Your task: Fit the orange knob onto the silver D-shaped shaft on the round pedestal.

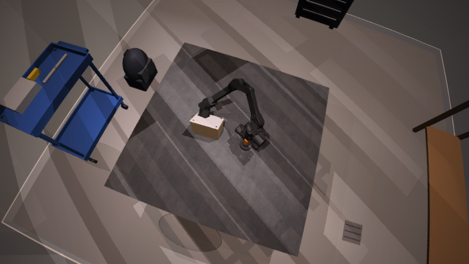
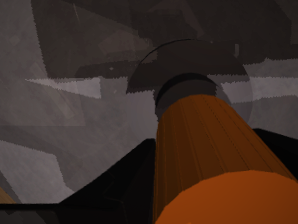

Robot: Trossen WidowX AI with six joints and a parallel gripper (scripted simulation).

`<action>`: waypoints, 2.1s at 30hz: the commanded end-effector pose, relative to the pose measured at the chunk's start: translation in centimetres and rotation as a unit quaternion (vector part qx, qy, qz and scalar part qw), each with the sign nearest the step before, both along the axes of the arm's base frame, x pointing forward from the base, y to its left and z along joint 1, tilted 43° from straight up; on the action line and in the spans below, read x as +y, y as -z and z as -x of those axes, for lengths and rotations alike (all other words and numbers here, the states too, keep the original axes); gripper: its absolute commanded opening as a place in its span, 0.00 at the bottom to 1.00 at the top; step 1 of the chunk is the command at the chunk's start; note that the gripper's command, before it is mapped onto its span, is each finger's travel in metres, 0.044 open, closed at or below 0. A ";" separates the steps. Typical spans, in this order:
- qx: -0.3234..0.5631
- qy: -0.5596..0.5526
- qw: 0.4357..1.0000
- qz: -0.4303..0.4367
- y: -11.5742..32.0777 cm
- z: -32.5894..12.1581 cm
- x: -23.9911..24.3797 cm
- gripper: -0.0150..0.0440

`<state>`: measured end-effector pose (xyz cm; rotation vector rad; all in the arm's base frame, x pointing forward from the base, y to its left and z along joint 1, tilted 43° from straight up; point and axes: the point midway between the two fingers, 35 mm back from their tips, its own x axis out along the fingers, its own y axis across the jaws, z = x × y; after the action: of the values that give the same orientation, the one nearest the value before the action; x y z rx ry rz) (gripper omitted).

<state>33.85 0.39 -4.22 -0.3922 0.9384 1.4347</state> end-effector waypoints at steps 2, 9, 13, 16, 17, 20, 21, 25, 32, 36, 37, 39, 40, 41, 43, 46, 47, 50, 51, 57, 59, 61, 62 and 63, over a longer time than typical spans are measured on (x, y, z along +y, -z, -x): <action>-0.005 -0.007 1.000 0.000 0.1 0.0 0.1 0.25; -0.005 -0.007 1.000 0.000 0.1 0.0 0.3 0.25; -0.005 -0.007 1.000 0.000 0.1 0.0 0.2 0.25; -0.005 -0.007 1.000 0.000 0.1 0.0 0.2 0.25; -0.005 -0.007 1.000 0.000 0.1 0.0 0.2 0.25; -0.005 -0.007 1.000 0.000 0.1 0.0 0.2 0.25; -0.005 -0.007 1.000 0.000 0.2 0.0 0.2 0.25; -0.005 -0.007 1.000 0.000 0.2 0.0 0.2 0.25; -0.005 -0.007 1.000 0.000 -0.2 -0.1 -0.1 0.25; -0.023 -0.027 0.999 -0.004 -0.2 -0.1 -0.1 0.25; -0.034 -0.039 0.999 -0.006 -0.2 -0.1 -0.1 0.25; -0.061 -0.069 0.996 -0.011 -0.1 -0.2 -0.1 0.25; -0.071 -0.080 0.994 -0.013 -0.1 -0.2 0.0 0.25; -0.074 -0.084 0.994 -0.013 0.0 -0.2 0.0 0.25; -0.074 -0.084 0.994 -0.014 0.0 -0.1 0.1 0.25; -0.074 -0.084 0.994 -0.014 0.1 0.0 0.2 0.25; -0.074 -0.084 0.994 -0.014 0.1 0.0 0.2 0.25; -0.074 -0.084 0.994 -0.014 0.1 0.1 0.2 0.25; -0.074 -0.084 0.994 -0.014 0.1 0.1 0.1 0.25; -0.074 -0.084 0.994 -0.014 0.1 0.0 0.2 0.25; -0.074 -0.084 0.994 -0.014 0.1 0.0 0.3 0.25; -0.074 -0.084 0.994 -0.014 0.1 -0.1 0.3 0.25; -0.074 -0.084 0.994 -0.014 0.1 -0.1 0.3 0.25; -0.074 -0.084 0.994 -0.014 0.1 -0.1 0.3 0.25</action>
<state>33.82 0.56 -4.32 -0.5554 0.7840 1.5434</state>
